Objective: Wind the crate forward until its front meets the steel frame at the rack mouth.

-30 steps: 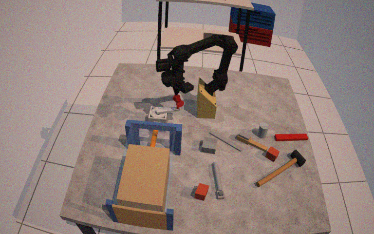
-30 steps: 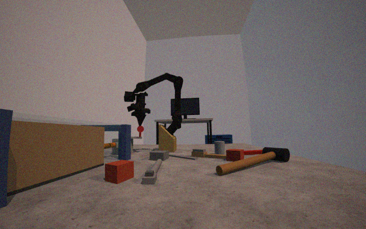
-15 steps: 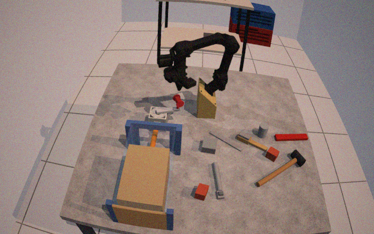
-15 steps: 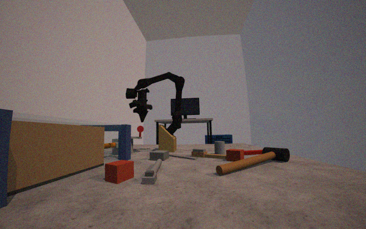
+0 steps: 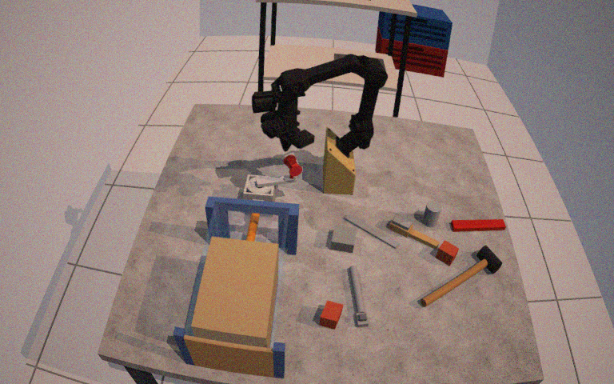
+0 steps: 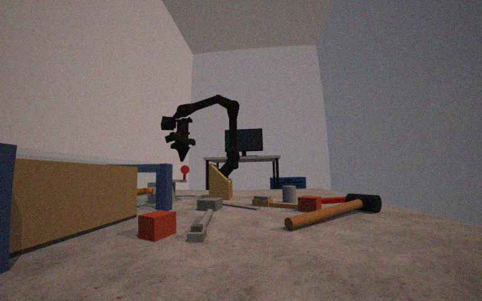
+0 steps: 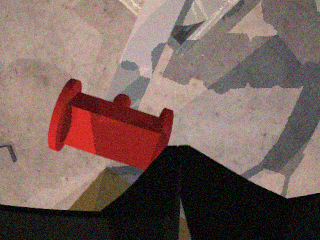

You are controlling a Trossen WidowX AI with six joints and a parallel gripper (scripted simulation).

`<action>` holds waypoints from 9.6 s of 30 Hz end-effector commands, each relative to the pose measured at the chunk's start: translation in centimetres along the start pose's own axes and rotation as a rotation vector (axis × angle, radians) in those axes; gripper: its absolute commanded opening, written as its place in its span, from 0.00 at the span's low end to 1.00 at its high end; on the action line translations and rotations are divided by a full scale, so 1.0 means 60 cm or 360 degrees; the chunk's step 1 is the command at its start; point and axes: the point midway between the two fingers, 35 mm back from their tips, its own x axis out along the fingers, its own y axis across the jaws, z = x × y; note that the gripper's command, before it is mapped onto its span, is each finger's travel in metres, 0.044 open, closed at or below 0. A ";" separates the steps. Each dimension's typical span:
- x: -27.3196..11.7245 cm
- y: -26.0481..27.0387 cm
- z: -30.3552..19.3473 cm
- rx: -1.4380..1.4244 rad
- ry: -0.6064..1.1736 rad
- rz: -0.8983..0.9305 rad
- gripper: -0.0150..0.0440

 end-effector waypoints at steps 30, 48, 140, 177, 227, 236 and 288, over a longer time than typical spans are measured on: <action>0.031 0.011 -0.027 0.0007 0.0006 0.0010 0.25; -0.050 0.013 -0.034 0.0009 0.0006 0.0009 0.25; 0.003 0.048 0.002 0.0010 -0.0684 0.0012 1.00; 0.098 0.050 -0.002 0.0011 -0.0683 0.0012 1.00; 0.093 0.048 -0.002 0.0006 -0.0683 0.0004 0.25; 0.093 0.048 -0.002 0.0006 -0.0683 0.0004 0.25; 0.094 0.049 -0.002 0.0006 -0.0681 0.0007 0.43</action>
